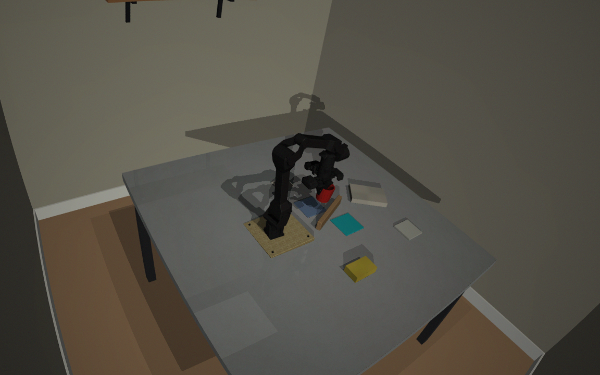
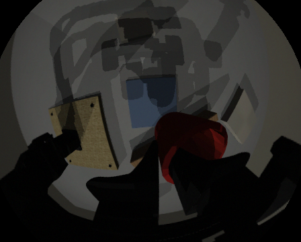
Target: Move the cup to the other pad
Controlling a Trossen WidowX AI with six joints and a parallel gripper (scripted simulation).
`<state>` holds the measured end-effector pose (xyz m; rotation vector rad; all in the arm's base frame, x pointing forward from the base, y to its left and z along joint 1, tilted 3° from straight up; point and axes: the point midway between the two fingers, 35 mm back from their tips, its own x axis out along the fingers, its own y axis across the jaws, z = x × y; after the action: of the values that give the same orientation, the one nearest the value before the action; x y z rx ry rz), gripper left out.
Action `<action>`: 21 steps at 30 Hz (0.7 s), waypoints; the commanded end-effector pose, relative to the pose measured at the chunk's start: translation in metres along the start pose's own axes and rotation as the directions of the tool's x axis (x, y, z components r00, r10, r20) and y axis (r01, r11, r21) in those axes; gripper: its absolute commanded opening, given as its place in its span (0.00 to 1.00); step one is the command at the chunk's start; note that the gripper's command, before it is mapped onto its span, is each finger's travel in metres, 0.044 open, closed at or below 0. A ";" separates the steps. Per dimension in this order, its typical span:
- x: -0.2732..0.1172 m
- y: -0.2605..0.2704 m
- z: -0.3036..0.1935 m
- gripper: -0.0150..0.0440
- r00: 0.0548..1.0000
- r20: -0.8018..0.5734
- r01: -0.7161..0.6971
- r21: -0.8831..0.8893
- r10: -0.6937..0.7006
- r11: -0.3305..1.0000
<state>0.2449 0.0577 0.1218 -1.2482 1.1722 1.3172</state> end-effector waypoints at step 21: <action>-0.002 -0.022 -0.047 0.25 1.000 -0.007 -0.001 -0.005 0.001 1.000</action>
<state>0.2674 0.0210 0.1223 -1.2505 1.1704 1.3156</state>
